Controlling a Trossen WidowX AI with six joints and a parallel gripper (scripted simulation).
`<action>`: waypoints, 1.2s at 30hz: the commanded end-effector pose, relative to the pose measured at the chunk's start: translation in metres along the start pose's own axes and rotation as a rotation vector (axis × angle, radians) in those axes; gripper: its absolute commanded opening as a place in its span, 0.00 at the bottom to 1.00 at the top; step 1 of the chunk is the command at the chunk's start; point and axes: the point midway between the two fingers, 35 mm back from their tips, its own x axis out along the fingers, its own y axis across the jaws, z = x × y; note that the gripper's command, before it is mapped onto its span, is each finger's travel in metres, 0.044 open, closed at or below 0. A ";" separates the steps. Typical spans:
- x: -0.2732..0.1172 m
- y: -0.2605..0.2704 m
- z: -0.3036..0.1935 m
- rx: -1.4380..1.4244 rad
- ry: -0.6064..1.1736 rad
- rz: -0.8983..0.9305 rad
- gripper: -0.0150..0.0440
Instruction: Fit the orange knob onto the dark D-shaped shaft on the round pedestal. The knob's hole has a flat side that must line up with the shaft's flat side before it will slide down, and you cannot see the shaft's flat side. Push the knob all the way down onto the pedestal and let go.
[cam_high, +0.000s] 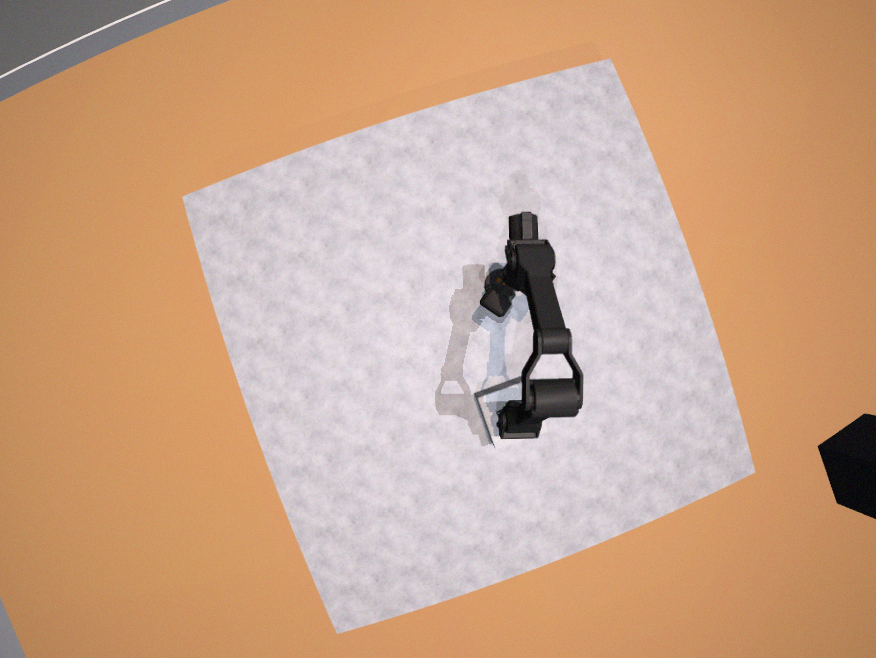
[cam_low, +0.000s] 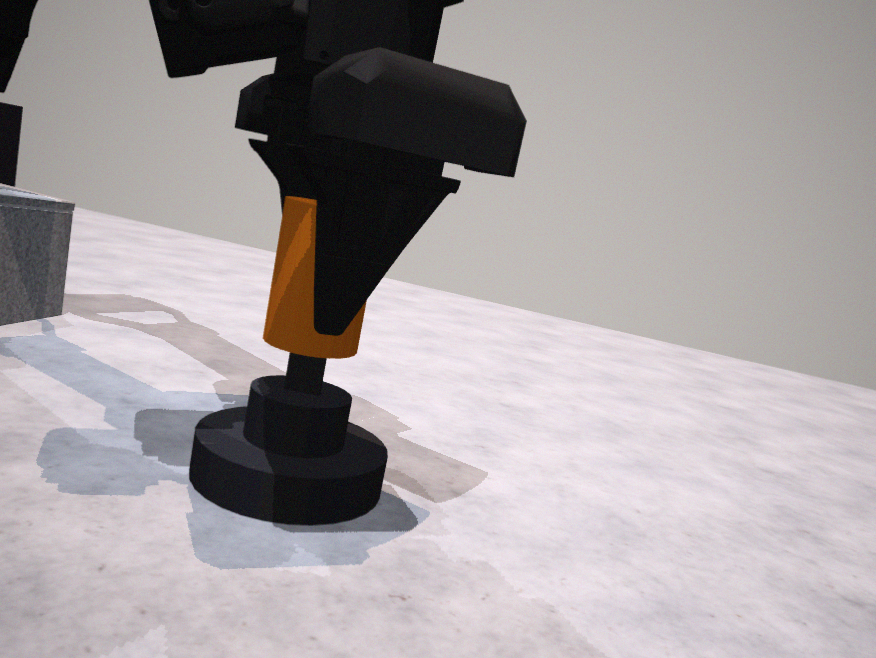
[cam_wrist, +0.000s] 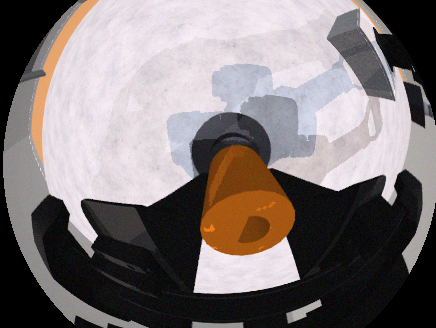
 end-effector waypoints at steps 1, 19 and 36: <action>-0.002 0.002 -0.002 0.017 0.004 0.004 0.25; 0.002 0.000 0.000 0.017 0.004 0.004 0.25; 0.004 0.000 0.000 0.070 0.004 0.004 0.25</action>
